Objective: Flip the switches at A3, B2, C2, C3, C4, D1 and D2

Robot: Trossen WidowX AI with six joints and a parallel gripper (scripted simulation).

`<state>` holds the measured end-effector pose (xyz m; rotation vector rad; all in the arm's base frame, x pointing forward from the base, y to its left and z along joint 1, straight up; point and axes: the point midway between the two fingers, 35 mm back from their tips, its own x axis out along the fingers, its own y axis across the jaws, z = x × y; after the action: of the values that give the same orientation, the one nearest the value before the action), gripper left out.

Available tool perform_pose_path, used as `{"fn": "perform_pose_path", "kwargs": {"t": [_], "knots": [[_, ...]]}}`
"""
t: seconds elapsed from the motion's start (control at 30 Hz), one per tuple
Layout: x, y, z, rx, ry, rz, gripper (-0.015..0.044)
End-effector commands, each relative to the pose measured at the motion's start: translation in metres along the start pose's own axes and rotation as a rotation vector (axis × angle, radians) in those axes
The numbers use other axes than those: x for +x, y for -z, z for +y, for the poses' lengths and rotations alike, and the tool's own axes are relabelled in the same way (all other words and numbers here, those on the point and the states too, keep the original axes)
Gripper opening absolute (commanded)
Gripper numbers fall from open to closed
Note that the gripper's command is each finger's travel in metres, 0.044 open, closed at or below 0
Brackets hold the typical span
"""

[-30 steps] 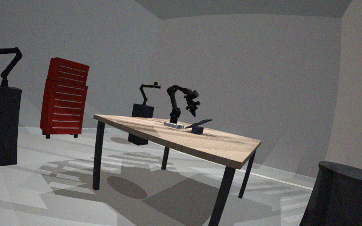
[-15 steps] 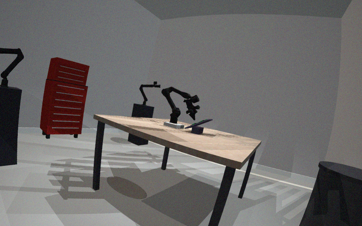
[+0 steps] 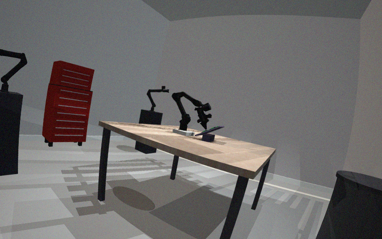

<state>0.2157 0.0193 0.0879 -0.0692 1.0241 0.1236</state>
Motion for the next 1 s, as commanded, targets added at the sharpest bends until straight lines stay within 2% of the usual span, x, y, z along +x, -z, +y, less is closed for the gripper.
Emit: {"fn": "perform_pose_path", "kwargs": {"t": [0.0,0.97], "knots": [[0.0062,0.001,-0.0006,0.003,0.004,0.006,0.0],[0.0102,0.0009,-0.0006,0.003,0.004,0.005,0.0]]}}
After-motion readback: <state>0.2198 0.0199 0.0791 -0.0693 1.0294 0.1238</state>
